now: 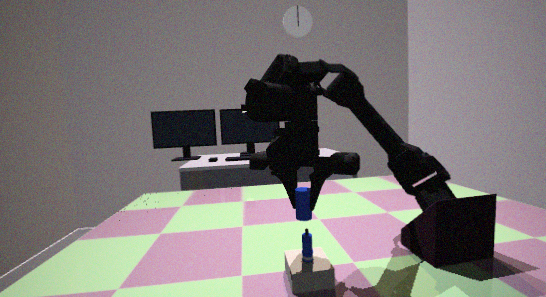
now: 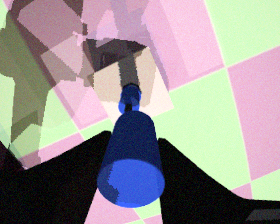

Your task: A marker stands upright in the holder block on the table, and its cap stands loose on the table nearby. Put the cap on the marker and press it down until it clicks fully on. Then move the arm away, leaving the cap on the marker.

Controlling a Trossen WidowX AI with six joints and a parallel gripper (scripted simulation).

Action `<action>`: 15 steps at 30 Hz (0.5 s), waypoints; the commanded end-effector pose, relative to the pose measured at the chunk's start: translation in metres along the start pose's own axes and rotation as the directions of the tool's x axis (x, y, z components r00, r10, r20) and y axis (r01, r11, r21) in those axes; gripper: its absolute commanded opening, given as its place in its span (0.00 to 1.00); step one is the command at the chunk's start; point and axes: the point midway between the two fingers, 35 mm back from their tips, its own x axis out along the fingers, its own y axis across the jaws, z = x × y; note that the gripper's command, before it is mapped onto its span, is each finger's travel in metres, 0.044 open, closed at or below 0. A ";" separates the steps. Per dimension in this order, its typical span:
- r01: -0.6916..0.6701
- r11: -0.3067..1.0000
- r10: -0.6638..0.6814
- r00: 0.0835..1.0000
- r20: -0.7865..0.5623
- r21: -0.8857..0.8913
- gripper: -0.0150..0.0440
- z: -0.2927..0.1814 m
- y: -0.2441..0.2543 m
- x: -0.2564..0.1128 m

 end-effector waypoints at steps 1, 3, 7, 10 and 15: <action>-0.004 1.000 0.004 1.000 -0.005 0.009 0.25 0.006 0.007 -0.002; -0.004 1.000 0.004 1.000 -0.005 0.009 0.25 0.006 0.007 -0.001; -0.004 1.000 0.004 1.000 -0.005 0.009 0.25 0.006 0.007 0.003; -0.004 1.000 0.004 1.000 -0.005 0.009 0.25 0.006 0.007 0.004; -0.004 1.000 0.004 1.000 -0.005 0.009 0.25 0.006 0.006 0.011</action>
